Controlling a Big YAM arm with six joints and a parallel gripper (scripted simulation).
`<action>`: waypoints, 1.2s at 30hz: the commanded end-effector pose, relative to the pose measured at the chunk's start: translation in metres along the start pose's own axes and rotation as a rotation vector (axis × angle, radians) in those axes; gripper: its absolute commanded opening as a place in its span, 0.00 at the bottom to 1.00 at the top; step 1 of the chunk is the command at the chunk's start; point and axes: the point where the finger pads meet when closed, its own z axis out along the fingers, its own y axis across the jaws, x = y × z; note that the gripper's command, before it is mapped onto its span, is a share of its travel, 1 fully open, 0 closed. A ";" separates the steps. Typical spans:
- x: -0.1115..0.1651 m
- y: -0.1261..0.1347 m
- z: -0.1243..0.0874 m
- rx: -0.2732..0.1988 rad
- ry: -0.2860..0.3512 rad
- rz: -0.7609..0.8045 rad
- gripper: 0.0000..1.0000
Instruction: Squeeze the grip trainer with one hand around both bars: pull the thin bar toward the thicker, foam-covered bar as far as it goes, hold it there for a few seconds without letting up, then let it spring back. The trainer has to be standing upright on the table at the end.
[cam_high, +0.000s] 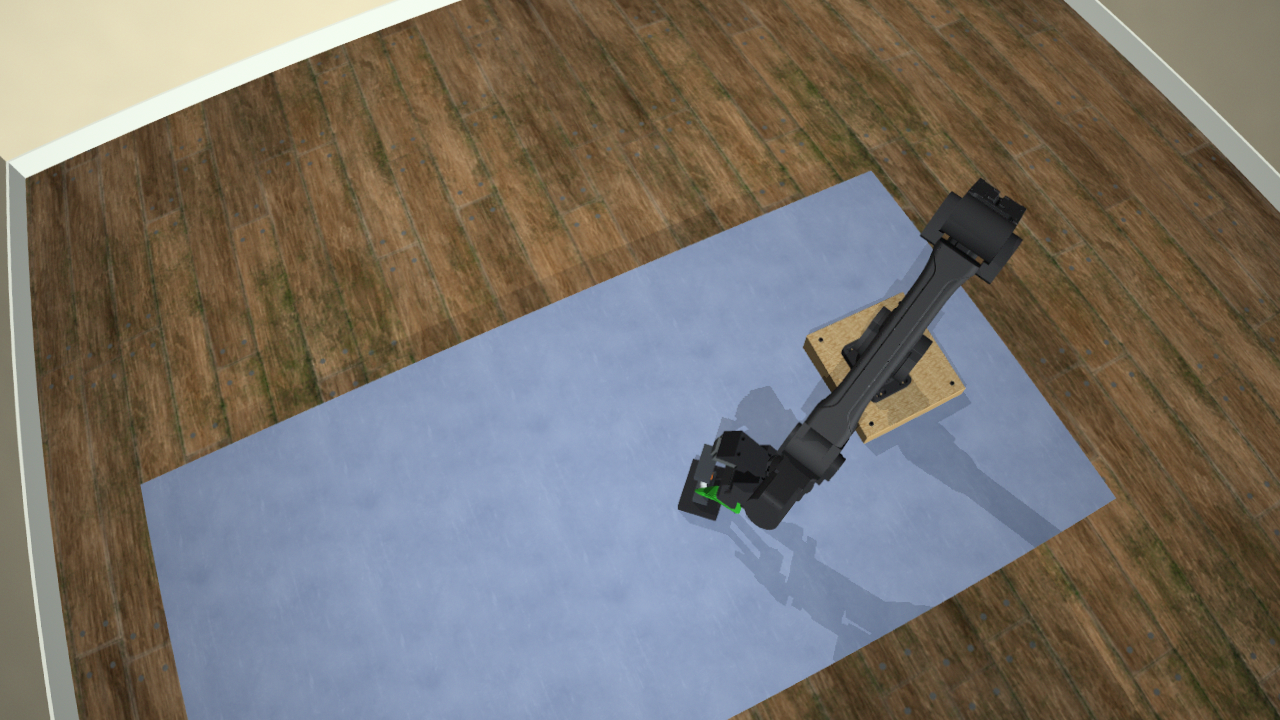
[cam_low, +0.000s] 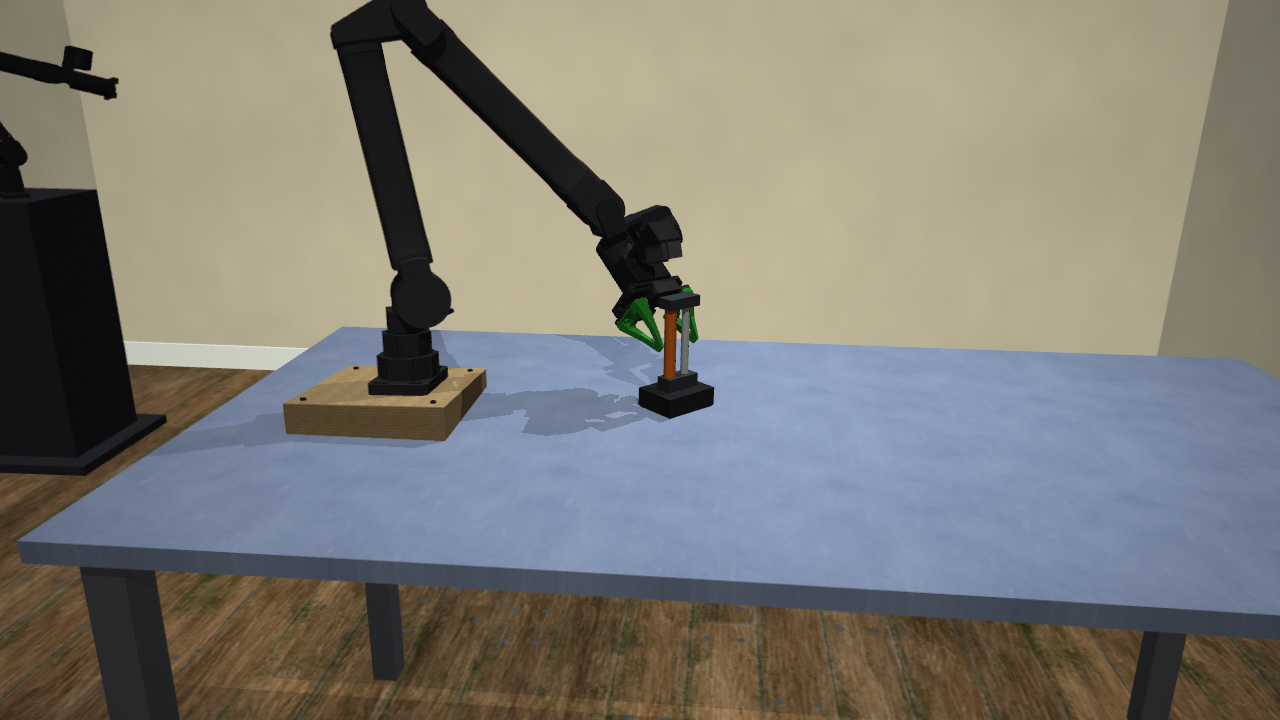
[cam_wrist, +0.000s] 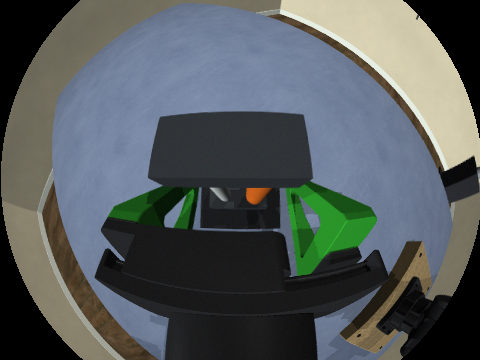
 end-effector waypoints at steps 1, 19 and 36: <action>-0.001 0.002 0.002 0.006 0.003 -0.012 0.76; -0.004 0.003 0.000 -0.003 -0.001 -0.004 0.76; -0.004 0.003 0.000 -0.003 -0.001 -0.004 0.76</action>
